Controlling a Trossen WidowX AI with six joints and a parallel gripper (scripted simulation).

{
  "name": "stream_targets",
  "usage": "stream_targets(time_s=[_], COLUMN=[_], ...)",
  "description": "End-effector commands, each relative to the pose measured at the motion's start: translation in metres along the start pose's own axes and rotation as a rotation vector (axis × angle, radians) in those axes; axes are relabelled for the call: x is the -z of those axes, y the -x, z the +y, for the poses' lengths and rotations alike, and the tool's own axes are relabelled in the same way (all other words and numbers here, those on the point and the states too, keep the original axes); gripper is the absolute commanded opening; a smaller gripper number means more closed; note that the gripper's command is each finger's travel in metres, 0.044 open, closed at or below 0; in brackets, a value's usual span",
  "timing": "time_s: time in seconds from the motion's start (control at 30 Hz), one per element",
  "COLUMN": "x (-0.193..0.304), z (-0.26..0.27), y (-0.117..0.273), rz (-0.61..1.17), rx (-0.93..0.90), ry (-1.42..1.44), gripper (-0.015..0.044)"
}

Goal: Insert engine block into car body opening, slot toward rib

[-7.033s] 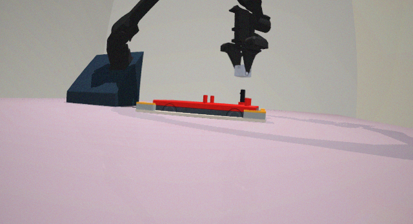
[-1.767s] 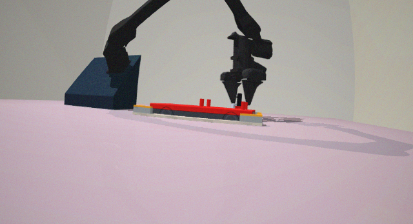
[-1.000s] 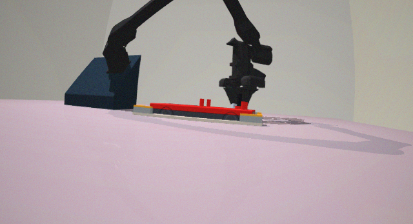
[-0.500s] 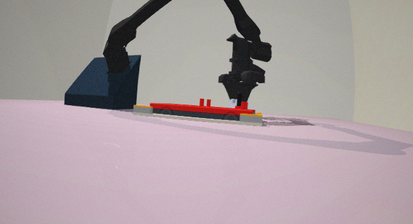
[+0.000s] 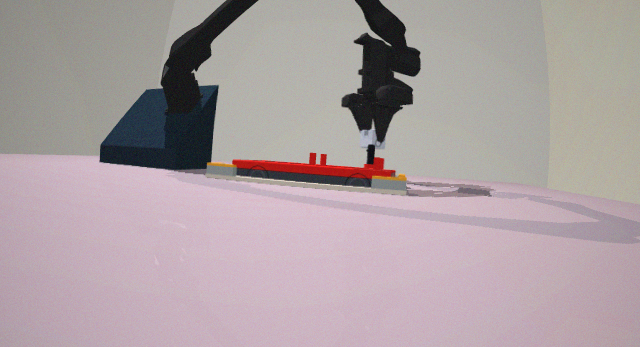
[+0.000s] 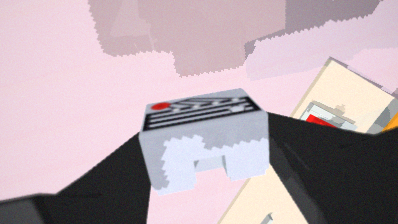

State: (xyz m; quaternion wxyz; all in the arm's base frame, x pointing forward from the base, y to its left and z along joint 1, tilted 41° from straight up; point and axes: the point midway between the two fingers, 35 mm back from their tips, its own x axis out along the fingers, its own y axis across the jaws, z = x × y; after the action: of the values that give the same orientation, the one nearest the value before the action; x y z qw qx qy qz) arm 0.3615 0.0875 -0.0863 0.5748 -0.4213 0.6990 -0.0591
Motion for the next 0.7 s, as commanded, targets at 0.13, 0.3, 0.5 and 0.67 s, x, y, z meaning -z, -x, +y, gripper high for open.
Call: stream_targets(time_s=[0.13,0.3,0.5,0.67], x=[-0.001,0.000,0.004,0.004], z=[-0.001,-0.001,0.000,0.000], y=[0.030,0.046,0.064,0.060], rz=[-0.011,-0.010,-0.009,-0.009], rx=[-0.006,-0.006,-0.005,-0.005], ry=[-0.010,-0.010,-0.010,-0.010], gripper=[0.0000,0.0000,0.0000,0.0000])
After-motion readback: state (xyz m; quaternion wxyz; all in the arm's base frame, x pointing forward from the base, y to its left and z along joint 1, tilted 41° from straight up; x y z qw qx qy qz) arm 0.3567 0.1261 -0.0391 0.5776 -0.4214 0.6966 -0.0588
